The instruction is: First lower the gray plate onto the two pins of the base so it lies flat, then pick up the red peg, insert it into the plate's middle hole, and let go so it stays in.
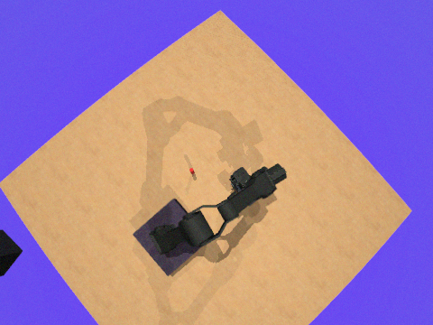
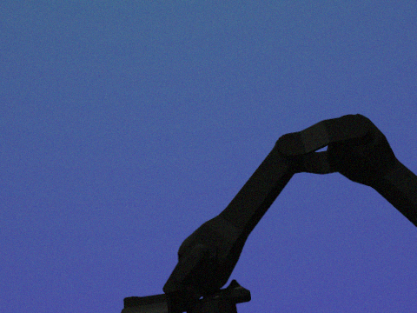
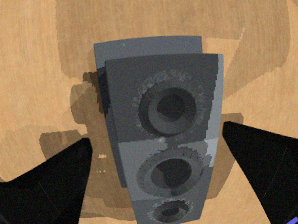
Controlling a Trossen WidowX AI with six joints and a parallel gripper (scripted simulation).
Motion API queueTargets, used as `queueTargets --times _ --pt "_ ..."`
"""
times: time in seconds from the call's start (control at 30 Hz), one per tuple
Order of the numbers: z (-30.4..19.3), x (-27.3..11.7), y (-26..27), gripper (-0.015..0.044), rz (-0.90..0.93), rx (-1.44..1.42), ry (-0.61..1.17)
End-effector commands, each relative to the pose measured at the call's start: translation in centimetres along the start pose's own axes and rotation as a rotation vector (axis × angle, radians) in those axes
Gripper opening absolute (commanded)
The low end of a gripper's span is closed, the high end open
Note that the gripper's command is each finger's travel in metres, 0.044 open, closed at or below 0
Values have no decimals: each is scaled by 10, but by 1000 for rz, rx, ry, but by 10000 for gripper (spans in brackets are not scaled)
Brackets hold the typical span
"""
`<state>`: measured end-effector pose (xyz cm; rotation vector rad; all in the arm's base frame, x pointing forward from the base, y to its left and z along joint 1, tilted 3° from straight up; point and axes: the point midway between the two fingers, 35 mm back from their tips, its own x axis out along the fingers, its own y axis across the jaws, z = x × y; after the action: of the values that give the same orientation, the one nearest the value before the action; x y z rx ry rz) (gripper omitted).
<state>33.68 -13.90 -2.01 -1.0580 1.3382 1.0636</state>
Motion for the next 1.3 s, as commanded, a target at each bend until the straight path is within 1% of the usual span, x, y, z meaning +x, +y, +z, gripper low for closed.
queueTargets --times 0.0,0.17,0.23,0.47,0.53,1.07,1.27 --pt "0 -10 -2 440 -1 0 0" --pt "0 -94 -4 440 -2 -2 4" --pt "1 -115 -1 440 -2 -3 5" --pt "1 -118 -3 440 -2 -3 5" --pt "6 -118 -2 440 -2 50 4" --pt "120 -122 42 440 2 1307 -7" --pt "145 -122 60 440 6 1568 -7"
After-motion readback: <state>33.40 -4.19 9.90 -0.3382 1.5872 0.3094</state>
